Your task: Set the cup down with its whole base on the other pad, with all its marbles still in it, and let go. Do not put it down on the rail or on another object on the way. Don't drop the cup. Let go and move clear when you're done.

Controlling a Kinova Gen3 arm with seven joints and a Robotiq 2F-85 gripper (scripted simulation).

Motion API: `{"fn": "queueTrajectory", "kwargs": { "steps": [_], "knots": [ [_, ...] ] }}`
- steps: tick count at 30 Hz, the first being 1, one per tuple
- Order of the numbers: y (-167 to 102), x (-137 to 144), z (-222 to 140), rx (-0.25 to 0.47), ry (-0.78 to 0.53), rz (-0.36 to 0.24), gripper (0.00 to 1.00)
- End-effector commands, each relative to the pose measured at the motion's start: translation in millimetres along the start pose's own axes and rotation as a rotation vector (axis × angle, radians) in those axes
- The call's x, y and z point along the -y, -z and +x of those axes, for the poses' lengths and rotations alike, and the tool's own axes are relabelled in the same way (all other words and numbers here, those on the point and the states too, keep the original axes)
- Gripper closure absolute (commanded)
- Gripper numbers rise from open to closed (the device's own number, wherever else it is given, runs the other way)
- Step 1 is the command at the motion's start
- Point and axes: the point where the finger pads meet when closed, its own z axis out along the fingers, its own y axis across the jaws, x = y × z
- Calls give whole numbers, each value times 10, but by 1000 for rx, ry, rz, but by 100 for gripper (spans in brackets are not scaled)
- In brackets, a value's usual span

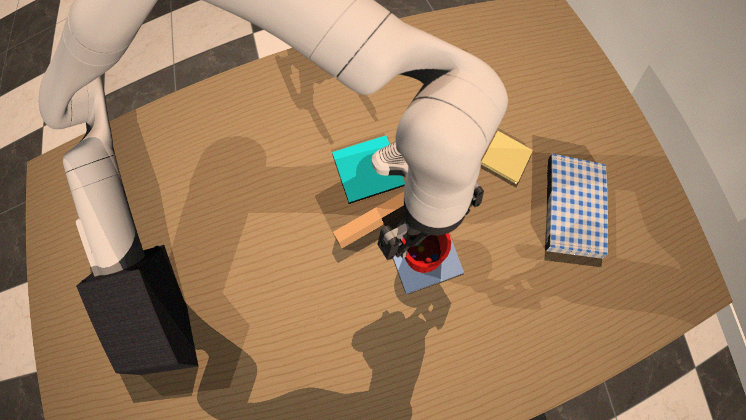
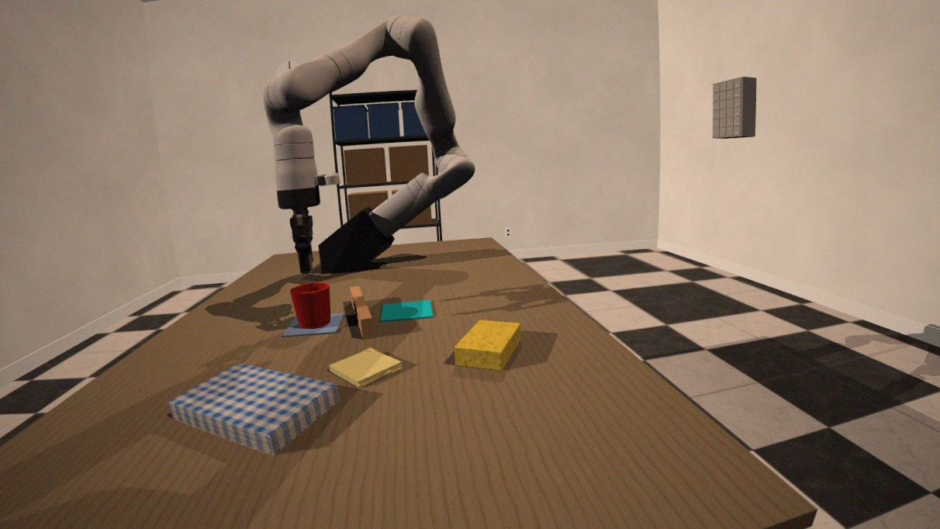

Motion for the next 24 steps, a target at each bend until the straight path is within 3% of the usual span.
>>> {"fn": "queueTrajectory", "kwargs": {
  "steps": [1,24],
  "knots": [
    [-52,3,2,-1,0,1,0],
    [-704,-2,-11,-1,0,1,0]
  ]
}}
